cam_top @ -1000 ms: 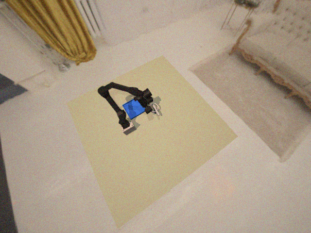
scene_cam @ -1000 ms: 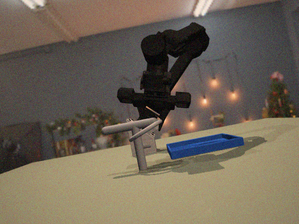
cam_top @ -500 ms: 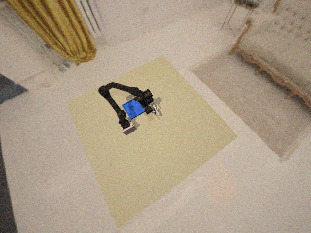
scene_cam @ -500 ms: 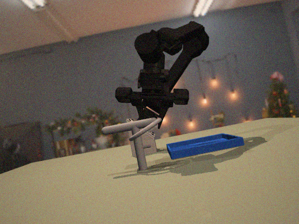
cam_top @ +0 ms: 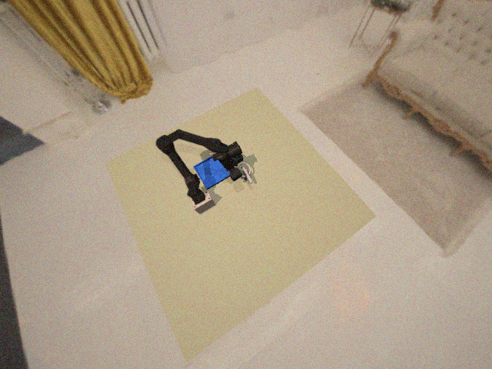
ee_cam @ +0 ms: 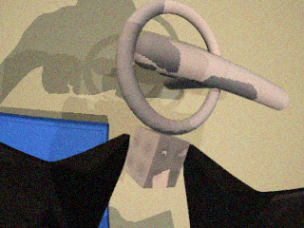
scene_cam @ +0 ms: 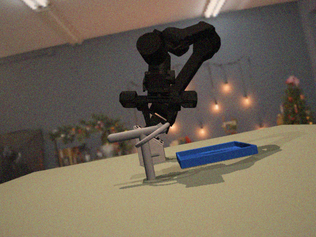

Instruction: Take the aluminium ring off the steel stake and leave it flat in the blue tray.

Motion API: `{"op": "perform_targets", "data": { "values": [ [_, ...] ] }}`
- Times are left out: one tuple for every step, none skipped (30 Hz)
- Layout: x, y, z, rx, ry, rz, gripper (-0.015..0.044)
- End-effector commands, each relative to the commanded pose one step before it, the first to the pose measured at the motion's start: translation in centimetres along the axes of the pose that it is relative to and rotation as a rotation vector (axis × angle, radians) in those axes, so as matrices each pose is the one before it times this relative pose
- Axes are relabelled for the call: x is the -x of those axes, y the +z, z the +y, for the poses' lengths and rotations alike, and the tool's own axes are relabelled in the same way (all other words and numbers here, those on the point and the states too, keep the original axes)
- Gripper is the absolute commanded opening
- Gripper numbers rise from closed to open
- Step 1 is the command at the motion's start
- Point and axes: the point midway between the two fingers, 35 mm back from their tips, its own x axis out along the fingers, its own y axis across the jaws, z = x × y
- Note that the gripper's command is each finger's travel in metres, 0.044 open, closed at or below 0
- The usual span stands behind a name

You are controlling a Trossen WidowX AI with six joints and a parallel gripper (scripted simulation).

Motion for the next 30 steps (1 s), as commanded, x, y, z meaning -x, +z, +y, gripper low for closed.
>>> {"op": "perform_targets", "data": {
  "values": [
    [0.041,0.031,-0.469,-0.0085,0.01209,-0.00167,0.0000],
    [-0.008,-0.006,-0.105,-0.0017,0.00685,-0.00042,0.0000],
    [-0.004,-0.004,-0.063,-0.0010,0.00412,-0.00031,0.0000],
    [-0.001,-0.001,-0.021,-0.0003,0.00138,-0.00011,0.0000],
    [-0.004,-0.003,-0.046,-0.0007,0.00296,0.00000,0.0000],
    [-0.009,-0.006,-0.097,-0.0016,0.00623,-0.00007,0.0000],
    [-0.010,-0.009,-0.144,-0.0023,0.00929,-0.00031,0.0000],
    [-0.007,-0.007,-0.127,-0.0021,0.00824,-0.00047,0.0000],
    [-0.003,-0.004,-0.076,-0.0012,0.00496,-0.00037,0.0000],
    [-0.001,-0.001,-0.025,-0.0004,0.00166,-0.00014,0.0000],
    [0.000,0.000,0.000,0.0000,0.00000,0.00000,0.0000],
    [0.000,0.000,0.000,0.0000,0.00000,0.00000,0.0000],
    [0.000,0.000,0.000,0.0000,0.00000,0.00000,0.0000],
    [-0.003,-0.003,-0.050,-0.0008,0.00317,0.00000,0.0000],
    [-0.006,-0.006,-0.100,-0.0016,0.00637,-0.00008,0.0000],
    [-0.006,-0.008,-0.144,-0.0023,0.00929,-0.00032,0.0000],
    [-0.003,-0.006,-0.124,-0.0020,0.00805,-0.00047,0.0000],
    [-0.001,-0.003,-0.074,-0.0012,0.00485,-0.00037,0.0000],
    [0.000,-0.001,-0.025,-0.0004,0.00162,-0.00014,0.0000],
    [0.000,0.000,0.000,0.0000,0.00000,0.00000,0.0000],
    [-0.017,-0.006,-0.040,-0.0007,0.00267,-0.00002,0.0000],
    [-0.032,-0.011,-0.075,-0.0012,0.00501,-0.00008,0.0000],
    [-0.045,-0.016,-0.110,-0.0018,0.00730,-0.00022,0.0000],
    [-0.046,-0.017,-0.117,-0.0019,0.00782,-0.00037,0.0000],
    [-0.033,-0.012,-0.088,-0.0015,0.00589,-0.00037,0.0000],
    [-0.019,-0.007,-0.053,-0.0009,0.00354,-0.00026,0.0000],
    [-0.006,-0.002,-0.018,-0.0003,0.00118,-0.00009,0.0000],
    [0.000,-0.002,-0.033,-0.0005,0.00210,0.00000,0.0000],
    [0.000,-0.003,-0.072,-0.0011,0.00458,-0.00004,0.0000],
    [0.000,-0.005,-0.111,-0.0018,0.00707,-0.00017,0.0000]
  ]
}}
